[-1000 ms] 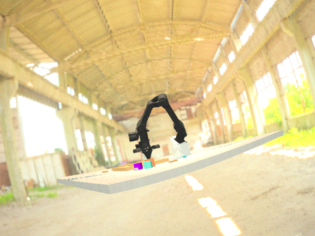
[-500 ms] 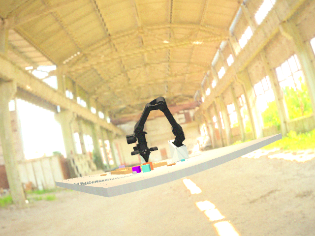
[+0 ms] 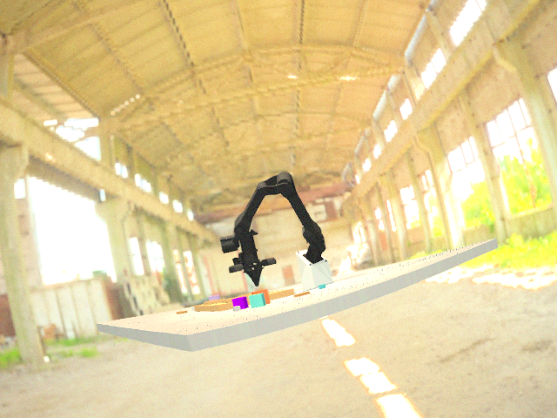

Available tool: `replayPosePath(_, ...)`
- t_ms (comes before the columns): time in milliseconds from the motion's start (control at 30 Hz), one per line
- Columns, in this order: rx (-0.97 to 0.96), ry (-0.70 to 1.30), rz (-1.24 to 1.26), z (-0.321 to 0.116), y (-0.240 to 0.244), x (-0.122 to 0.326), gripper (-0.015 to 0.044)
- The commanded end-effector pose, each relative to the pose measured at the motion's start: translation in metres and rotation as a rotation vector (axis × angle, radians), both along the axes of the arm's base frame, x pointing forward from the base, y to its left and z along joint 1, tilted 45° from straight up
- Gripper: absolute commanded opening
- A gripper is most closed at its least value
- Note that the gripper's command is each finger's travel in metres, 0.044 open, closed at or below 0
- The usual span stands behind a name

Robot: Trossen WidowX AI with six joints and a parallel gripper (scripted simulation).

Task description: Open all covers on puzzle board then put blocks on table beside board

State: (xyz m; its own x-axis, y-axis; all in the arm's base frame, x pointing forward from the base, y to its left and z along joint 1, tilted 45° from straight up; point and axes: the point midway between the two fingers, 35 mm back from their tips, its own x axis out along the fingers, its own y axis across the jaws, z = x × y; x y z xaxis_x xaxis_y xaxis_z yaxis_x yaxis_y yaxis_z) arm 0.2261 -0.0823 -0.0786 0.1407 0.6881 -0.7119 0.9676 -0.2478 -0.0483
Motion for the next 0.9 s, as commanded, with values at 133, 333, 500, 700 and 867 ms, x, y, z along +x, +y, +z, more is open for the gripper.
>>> replayPosePath(133,-0.006,-0.006,0.005,0.007,-0.011,-0.001,0.0)
replayPosePath(333,-0.006,-0.006,0.005,0.013,-0.016,-0.003,0.0)
replayPosePath(500,-0.037,-0.179,0.185,0.012,-0.014,0.005,0.0)
replayPosePath(700,-0.129,-0.613,0.635,0.017,-0.018,0.024,0.0)
replayPosePath(867,-0.204,-0.975,1.01,0.022,-0.02,0.041,0.0)
